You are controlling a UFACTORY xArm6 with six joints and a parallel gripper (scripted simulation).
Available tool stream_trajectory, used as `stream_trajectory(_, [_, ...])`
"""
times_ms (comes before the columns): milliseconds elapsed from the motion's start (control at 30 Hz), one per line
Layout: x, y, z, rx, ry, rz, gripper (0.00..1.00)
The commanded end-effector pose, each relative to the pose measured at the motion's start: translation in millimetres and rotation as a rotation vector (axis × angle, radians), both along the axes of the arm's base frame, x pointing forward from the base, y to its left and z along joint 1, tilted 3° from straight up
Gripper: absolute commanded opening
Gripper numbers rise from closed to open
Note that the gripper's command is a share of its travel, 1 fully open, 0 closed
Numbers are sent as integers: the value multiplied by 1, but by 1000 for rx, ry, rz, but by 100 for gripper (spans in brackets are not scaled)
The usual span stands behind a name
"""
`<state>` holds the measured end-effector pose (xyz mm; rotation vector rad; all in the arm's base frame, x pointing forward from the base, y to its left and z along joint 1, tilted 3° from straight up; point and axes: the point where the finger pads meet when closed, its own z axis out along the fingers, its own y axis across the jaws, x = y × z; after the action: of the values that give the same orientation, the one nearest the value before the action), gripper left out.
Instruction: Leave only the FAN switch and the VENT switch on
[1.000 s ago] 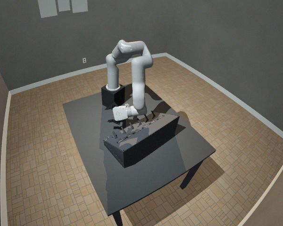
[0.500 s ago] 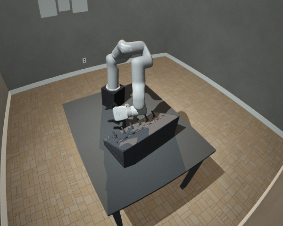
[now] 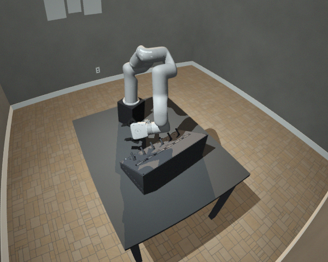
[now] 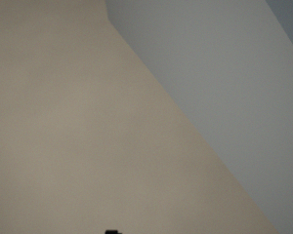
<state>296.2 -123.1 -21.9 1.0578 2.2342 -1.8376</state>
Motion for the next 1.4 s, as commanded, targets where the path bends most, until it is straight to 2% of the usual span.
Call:
stream_trajectory(0, [-4,-1,9,0,-3,0,100])
stream_trajectory(167, [-9,-3,18,0,-3,0,100])
stream_trajectory(667, [-42,-14,75,0,-3,0,100])
stream_trajectory(1033, [-52,-18,93,0,-3,0,100])
stream_trajectory(1367, [-53,-18,94,2,-3,2,100])
